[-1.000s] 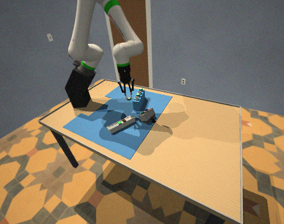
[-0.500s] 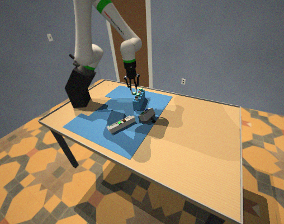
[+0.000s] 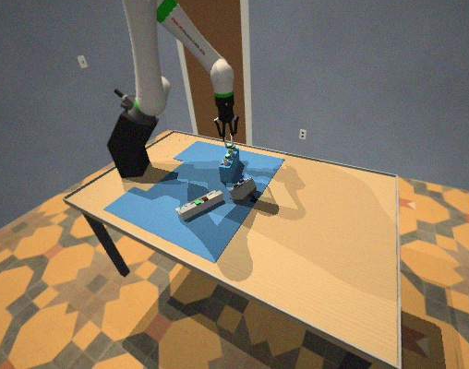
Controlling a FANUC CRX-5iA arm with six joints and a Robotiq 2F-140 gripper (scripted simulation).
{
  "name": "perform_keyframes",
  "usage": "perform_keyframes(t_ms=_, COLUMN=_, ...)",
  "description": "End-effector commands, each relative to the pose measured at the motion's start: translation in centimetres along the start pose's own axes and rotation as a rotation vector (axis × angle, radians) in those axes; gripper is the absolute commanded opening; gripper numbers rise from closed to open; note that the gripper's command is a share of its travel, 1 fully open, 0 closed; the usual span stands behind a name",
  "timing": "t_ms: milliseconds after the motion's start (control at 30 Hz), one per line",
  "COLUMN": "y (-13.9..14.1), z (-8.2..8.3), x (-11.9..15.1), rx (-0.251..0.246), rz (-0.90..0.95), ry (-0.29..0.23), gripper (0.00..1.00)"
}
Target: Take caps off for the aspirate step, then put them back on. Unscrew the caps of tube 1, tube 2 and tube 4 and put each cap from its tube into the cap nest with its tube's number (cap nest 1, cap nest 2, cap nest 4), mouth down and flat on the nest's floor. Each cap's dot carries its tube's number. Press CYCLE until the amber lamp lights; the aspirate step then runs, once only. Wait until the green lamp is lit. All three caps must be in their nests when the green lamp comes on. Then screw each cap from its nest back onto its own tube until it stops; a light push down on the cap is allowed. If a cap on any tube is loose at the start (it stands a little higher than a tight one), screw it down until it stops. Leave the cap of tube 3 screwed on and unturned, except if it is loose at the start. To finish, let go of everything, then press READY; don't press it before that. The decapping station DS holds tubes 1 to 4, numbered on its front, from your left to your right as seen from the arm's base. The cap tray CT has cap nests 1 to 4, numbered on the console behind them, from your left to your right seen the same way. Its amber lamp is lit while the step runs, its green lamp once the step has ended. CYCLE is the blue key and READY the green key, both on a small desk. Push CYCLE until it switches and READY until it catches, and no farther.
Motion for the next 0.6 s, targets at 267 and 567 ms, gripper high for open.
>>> perform_keyframes(t_ms=267, y=-0.3, z=-1.1, x=1.5, rx=0.002, rz=-0.009, ry=0.064, gripper=0.0)
perform_keyframes(t_ms=567, y=-0.3, z=-2.6, x=1.4, rx=0.002, rz=-0.009, ry=0.064, gripper=0.0)
Point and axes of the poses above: the point where the finger pads meet when closed, its own z axis back along the fingers, its own y axis across the jaws, x = y × z, the point moved 9 cm from there along z, back along the fingers, and after that the axes turned 14 degrees about -z, right-handed, at the moved point
